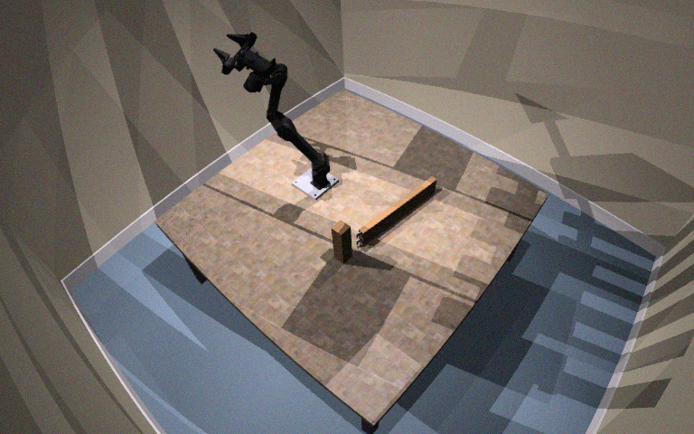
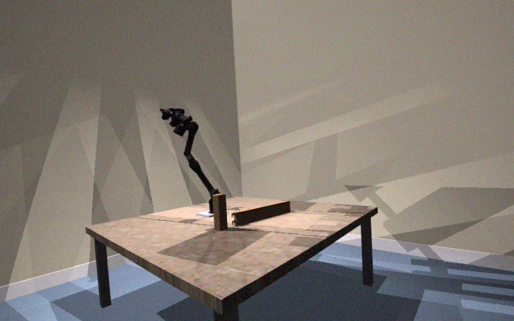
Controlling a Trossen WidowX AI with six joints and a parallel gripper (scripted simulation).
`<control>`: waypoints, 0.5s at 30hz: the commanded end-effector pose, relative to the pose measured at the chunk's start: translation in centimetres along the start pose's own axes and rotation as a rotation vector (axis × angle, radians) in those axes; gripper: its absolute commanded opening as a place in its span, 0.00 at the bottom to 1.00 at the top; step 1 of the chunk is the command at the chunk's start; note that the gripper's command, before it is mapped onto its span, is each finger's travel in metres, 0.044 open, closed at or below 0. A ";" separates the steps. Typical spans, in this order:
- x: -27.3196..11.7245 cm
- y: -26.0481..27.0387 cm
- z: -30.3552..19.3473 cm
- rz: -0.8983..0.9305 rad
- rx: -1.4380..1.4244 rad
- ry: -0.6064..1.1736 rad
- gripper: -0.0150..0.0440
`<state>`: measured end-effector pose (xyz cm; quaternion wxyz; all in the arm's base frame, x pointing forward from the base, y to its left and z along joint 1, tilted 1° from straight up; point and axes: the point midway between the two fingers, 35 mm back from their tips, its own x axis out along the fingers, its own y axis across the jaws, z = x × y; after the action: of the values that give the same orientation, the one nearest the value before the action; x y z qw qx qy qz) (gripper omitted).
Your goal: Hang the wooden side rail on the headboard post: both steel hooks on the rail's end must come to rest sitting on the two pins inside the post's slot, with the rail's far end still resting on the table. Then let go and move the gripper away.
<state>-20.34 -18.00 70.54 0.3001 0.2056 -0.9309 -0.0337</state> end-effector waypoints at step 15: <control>-7.9 10.9 -7.5 0.370 0.005 0.366 1.00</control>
<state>-15.98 -7.14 74.15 0.4262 0.0739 -0.9007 0.0409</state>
